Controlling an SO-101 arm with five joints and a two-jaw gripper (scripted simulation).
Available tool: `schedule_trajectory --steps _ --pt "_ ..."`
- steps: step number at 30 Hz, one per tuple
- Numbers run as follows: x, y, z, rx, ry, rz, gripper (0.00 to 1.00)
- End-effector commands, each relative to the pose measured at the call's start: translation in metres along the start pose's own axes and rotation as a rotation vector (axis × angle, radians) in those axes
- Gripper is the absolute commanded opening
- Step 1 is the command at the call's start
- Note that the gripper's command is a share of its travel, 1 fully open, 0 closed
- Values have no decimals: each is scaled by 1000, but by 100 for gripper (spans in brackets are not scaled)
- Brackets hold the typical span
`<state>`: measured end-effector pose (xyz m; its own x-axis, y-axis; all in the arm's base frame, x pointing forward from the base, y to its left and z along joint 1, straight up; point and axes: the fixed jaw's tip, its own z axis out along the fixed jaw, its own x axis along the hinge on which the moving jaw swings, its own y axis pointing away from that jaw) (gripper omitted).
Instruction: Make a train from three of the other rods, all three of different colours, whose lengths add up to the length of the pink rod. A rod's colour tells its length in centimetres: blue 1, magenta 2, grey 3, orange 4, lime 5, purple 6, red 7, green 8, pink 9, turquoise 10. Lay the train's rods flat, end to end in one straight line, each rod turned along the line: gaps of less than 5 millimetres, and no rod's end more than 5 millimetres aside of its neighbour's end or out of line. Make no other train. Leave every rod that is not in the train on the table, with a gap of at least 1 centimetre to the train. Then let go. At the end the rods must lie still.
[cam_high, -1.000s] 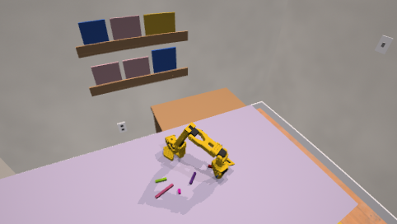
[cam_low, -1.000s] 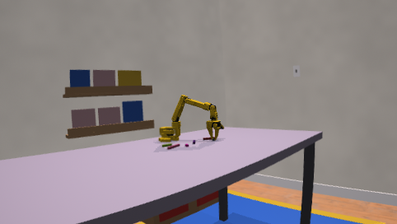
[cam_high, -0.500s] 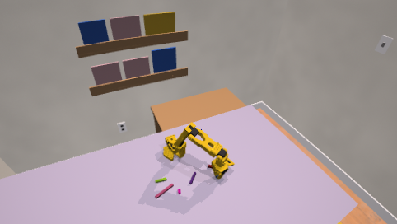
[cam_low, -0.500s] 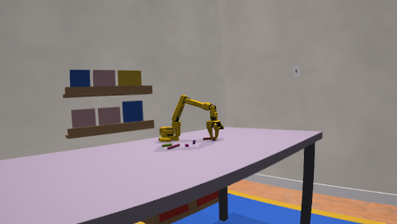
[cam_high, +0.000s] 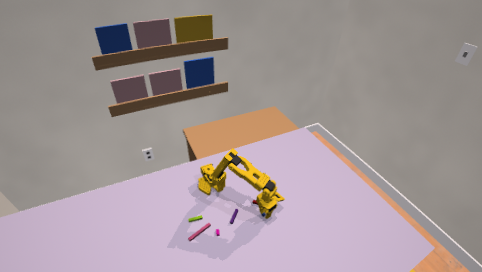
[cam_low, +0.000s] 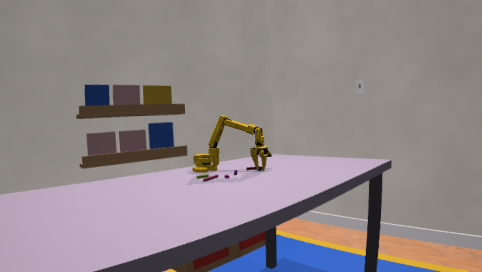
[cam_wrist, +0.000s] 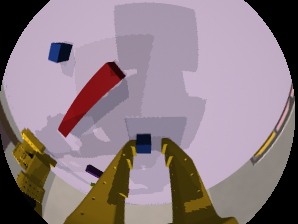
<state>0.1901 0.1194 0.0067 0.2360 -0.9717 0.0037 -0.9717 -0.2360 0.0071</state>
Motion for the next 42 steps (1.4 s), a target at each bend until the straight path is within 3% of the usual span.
schedule_trajectory --steps 1,23,42 --pt "-5 -17 -23 129 -43 -5 14" --pt "-5 -17 -26 129 -43 -5 17" --pt "-4 -13 -65 129 -43 -5 17"
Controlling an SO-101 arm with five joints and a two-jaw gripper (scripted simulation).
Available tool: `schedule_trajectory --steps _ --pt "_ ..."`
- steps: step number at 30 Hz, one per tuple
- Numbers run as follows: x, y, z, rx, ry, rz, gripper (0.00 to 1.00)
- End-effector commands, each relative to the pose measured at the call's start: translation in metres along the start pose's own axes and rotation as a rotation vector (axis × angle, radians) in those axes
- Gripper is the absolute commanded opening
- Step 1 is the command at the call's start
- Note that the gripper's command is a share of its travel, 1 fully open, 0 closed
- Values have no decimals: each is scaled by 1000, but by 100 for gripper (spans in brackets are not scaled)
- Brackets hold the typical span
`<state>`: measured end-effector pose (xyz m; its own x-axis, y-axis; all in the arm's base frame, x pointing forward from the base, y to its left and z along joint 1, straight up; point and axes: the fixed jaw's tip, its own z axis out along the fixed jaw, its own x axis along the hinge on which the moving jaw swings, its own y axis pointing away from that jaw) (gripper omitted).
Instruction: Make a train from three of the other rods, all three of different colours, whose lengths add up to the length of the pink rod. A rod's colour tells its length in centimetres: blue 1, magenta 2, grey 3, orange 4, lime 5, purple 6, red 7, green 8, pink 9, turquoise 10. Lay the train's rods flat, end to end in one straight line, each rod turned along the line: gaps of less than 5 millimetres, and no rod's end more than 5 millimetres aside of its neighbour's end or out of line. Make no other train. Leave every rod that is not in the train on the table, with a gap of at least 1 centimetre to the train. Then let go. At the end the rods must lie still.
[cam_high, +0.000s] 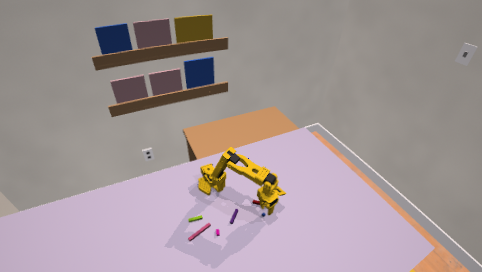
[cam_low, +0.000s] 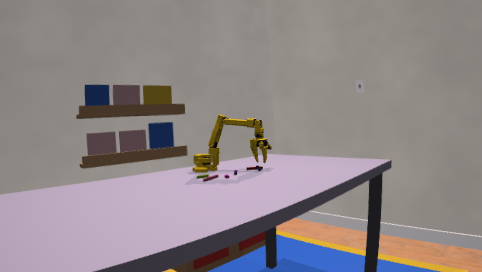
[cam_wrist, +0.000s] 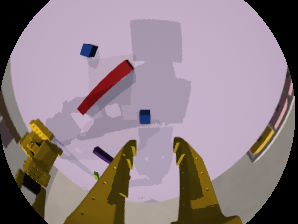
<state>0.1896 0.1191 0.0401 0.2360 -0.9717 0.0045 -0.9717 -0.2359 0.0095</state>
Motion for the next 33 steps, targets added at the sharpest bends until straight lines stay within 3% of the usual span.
schedule_trajectory --steps 1,7,33 --pt "-4 -14 -34 132 -43 -5 17" --pt "-3 -12 -39 132 -43 -5 17" --pt "-3 -12 -40 132 -43 -6 17"
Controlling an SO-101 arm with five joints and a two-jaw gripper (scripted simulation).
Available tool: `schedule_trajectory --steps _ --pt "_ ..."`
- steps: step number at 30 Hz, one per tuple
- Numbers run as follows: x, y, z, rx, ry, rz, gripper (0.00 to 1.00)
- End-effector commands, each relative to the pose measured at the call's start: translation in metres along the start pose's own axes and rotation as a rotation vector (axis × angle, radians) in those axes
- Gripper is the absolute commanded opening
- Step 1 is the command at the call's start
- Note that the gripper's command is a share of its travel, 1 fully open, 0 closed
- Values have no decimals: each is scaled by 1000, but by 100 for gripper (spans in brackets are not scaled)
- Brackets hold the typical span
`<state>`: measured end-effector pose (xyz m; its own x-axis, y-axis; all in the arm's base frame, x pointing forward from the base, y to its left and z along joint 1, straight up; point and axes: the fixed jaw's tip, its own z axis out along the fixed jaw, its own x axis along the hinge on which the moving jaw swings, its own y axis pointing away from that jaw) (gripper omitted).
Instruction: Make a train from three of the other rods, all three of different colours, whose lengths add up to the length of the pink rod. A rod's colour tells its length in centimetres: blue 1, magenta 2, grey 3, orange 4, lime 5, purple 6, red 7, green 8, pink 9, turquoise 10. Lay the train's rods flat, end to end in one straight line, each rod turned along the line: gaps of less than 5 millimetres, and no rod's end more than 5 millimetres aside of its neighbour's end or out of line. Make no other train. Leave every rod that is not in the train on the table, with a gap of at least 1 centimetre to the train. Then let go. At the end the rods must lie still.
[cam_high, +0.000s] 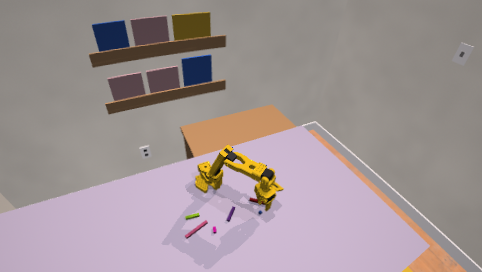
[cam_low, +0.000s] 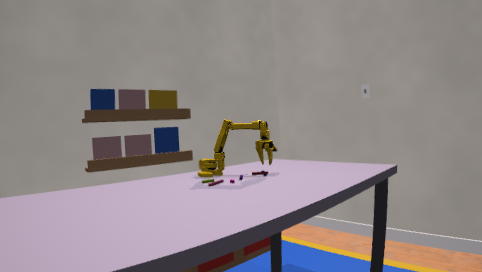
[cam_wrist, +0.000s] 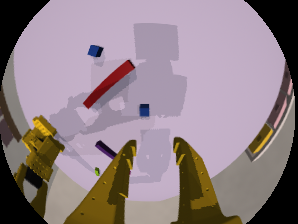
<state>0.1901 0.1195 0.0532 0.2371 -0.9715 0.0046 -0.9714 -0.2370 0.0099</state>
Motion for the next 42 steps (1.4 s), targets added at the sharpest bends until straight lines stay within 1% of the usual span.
schedule_trajectory --steps 1,8,18,24,31,33,42 --pt "-2 -12 -26 132 -43 -6 17" --pt "2 -12 -27 133 -39 -29 17" --pt "16 -14 -27 136 -28 -95 17" --pt "32 -15 -27 138 -14 -176 17" --pt "57 -14 -26 139 7 -299 18" --pt "57 -14 -26 139 7 -299 18" --pt "93 -9 -26 134 39 -488 18"
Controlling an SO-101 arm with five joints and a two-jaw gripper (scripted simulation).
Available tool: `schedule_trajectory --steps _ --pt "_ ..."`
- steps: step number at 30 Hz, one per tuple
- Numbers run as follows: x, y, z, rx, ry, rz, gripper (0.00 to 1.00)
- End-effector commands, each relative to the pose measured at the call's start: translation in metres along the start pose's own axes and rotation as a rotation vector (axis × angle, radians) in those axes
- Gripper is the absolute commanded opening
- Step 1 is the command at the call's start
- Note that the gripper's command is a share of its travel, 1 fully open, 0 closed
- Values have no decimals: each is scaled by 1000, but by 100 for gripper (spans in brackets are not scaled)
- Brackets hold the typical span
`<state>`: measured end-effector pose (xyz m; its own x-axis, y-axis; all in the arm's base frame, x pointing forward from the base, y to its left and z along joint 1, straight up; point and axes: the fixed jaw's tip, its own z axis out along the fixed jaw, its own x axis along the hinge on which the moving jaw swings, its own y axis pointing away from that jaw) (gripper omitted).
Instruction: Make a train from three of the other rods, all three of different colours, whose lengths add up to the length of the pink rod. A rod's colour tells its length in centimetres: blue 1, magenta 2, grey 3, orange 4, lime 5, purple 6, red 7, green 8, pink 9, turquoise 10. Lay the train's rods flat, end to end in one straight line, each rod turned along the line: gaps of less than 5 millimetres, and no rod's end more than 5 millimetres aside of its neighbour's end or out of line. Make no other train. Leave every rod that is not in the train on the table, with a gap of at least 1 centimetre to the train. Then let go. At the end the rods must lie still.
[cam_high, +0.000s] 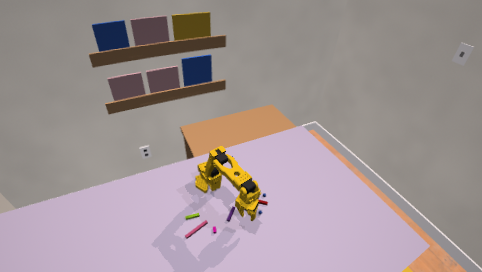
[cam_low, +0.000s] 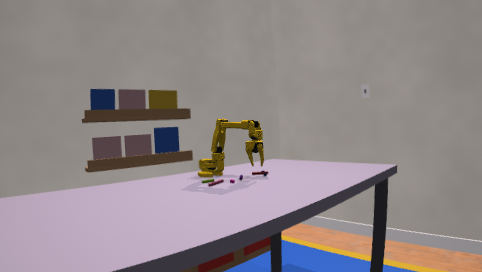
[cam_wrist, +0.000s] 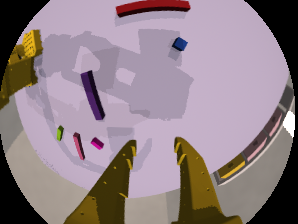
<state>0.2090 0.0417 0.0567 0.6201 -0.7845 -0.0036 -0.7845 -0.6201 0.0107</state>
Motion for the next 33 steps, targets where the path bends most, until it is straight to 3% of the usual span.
schedule_trajectory --steps 1,19,33 --pt "19 0 -23 119 73 -81 18" --pt "62 44 -22 80 114 -410 18" --pt "77 68 -21 56 128 -571 19"
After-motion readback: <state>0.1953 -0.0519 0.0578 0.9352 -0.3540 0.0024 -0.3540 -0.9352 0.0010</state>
